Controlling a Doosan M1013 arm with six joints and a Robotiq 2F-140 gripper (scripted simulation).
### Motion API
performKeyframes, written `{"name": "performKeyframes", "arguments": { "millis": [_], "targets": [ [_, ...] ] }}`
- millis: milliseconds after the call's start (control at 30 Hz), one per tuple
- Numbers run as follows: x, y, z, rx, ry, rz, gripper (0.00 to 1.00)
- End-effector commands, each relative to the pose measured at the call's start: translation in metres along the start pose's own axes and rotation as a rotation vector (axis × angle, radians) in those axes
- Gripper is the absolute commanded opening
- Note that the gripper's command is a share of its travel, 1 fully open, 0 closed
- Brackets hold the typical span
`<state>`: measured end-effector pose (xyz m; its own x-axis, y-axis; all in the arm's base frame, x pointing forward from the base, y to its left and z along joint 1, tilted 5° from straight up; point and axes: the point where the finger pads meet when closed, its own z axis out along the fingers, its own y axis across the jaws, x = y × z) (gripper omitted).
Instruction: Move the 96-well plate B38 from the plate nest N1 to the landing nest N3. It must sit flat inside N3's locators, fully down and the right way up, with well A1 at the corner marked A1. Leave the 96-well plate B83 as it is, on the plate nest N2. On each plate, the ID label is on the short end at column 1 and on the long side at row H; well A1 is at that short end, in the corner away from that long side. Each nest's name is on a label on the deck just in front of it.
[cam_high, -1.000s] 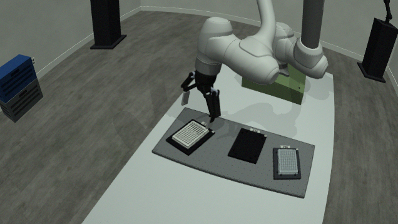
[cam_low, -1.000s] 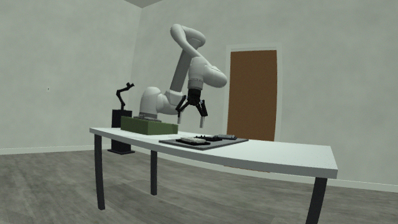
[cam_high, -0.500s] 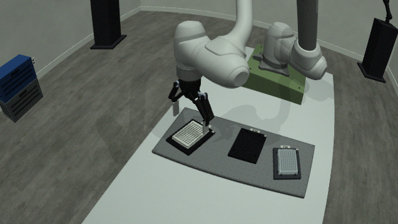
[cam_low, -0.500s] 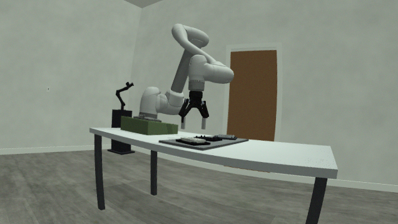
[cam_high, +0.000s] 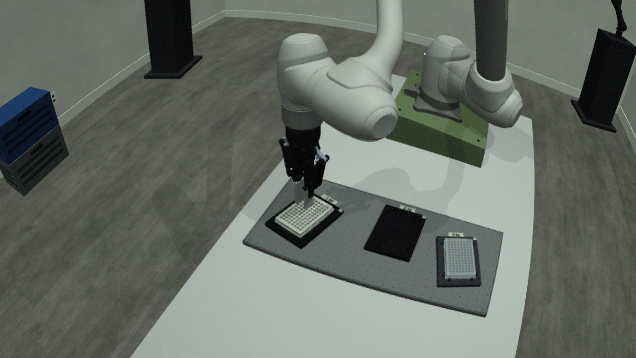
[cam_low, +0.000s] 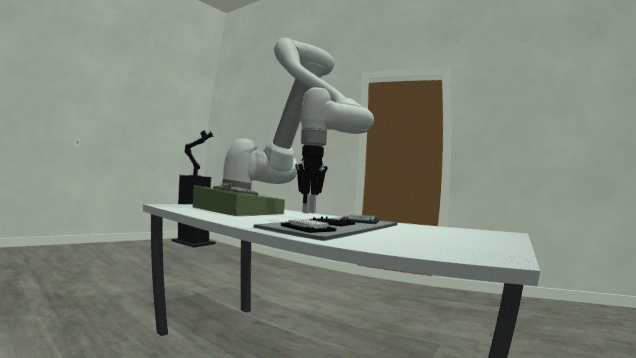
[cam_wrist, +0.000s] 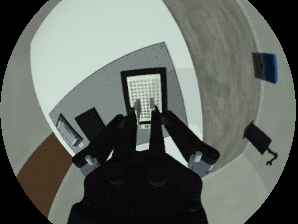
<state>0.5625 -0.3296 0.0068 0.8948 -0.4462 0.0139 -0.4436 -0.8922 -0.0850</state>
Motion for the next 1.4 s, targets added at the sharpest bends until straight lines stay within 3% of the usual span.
{"name": "performKeyframes", "arguments": {
  "millis": [0,900,933,1367],
  "targets": [
    [0.0,0.0,-0.0001,0.0,0.0,0.0,0.0],
    [0.0,0.0,-0.0001,0.0,0.0,0.0,0.0],
    [0.0,0.0,-0.0001,0.0,0.0,0.0,0.66],
    [0.0,0.0,-0.0001,0.0,0.0,0.0,0.66]
  ]
}}
